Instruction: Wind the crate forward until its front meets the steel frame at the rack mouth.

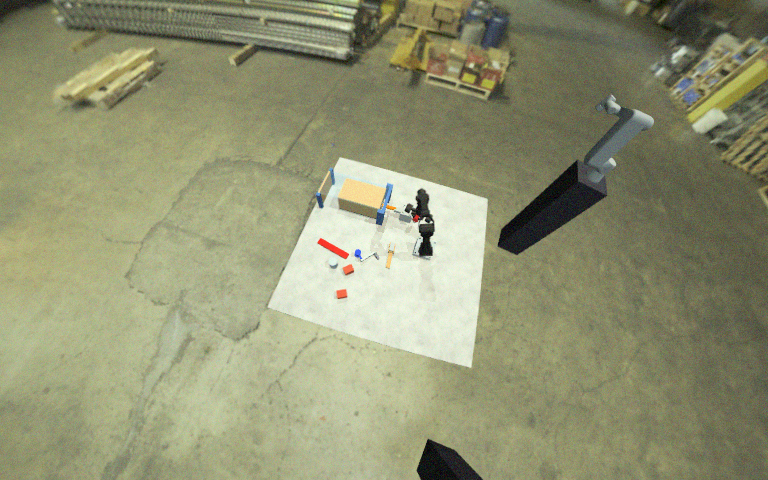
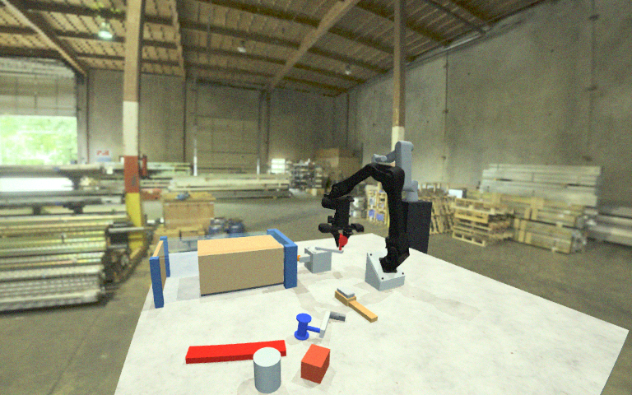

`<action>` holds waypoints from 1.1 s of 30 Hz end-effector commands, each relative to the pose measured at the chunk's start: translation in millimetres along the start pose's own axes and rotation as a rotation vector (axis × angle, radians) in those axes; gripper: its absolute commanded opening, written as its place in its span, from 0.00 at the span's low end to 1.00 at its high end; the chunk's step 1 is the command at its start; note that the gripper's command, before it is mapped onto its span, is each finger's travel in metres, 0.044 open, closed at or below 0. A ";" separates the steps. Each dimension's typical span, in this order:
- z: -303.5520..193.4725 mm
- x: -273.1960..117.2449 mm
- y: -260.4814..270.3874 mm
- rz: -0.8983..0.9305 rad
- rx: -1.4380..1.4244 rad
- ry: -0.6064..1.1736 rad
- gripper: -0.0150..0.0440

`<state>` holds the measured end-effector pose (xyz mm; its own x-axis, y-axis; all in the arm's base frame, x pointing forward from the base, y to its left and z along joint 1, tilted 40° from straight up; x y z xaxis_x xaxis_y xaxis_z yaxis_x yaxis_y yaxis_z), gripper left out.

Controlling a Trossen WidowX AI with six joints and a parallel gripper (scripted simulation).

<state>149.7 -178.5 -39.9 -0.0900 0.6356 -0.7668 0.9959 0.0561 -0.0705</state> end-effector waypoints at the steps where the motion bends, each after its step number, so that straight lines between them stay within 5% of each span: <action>1: 9.5 0.0 -7.1 -0.023 0.006 -0.015 0.25; 33: 42.2 -1.2 -18.0 -0.024 0.007 -0.018 0.25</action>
<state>134.5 -202.9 -57.3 -0.1036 0.6411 -0.7604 0.9946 0.0605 -0.0845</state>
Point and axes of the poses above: the point midway between the two fingers, 35 mm back from their tips, its own x axis out along the fingers, its own y axis across the jaws, z = x × y, the point moved 3 cm from there along -x, back along the fingers, and after that the axes turned 2 degrees about -x, right-handed, at the moved point
